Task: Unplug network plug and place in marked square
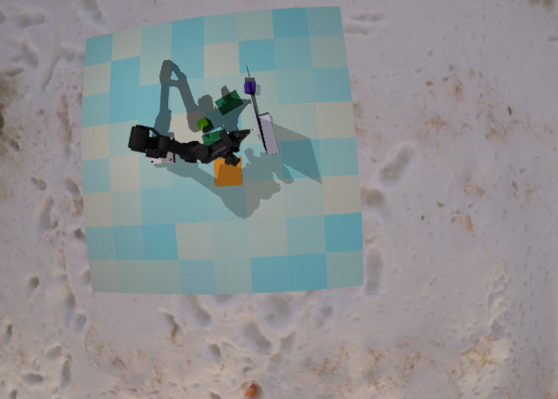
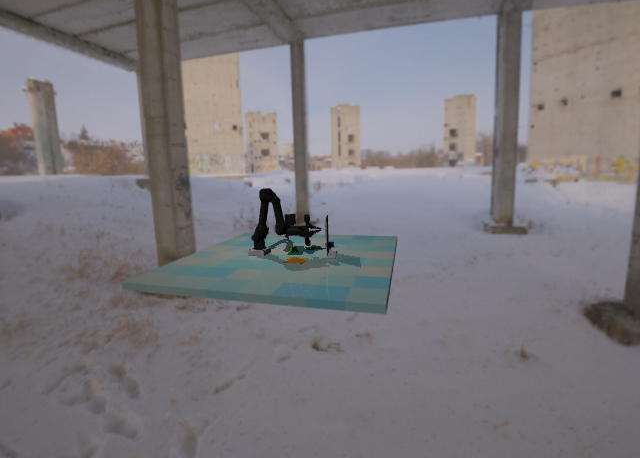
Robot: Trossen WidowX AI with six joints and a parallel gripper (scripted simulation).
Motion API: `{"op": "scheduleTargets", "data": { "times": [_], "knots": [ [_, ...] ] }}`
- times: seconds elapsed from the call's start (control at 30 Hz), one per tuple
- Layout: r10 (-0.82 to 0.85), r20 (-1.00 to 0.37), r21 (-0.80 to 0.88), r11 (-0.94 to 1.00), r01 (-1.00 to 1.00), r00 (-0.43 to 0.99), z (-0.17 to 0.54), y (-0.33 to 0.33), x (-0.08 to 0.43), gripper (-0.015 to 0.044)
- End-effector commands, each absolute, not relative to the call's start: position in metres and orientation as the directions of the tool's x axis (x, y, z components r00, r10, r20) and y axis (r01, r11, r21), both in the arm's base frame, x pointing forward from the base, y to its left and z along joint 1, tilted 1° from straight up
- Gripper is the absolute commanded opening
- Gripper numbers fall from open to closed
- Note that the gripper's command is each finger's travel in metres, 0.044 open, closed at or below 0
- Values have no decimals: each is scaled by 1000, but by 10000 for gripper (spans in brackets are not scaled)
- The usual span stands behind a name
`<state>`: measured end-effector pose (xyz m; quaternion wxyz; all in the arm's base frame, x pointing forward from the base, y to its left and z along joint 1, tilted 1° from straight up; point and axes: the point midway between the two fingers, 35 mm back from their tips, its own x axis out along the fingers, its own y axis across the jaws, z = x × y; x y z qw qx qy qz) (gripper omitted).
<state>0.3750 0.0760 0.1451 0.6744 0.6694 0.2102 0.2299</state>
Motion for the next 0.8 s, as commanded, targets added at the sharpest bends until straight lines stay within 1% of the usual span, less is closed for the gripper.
{"op": "scheduleTargets", "data": {
  "times": [0.0,0.77],
  "knots": [
    [594,31,999,-1,-38,804,147,75,372,0],
    [594,30,999,0,-37,804,146,68,358,0]
  ]
}}
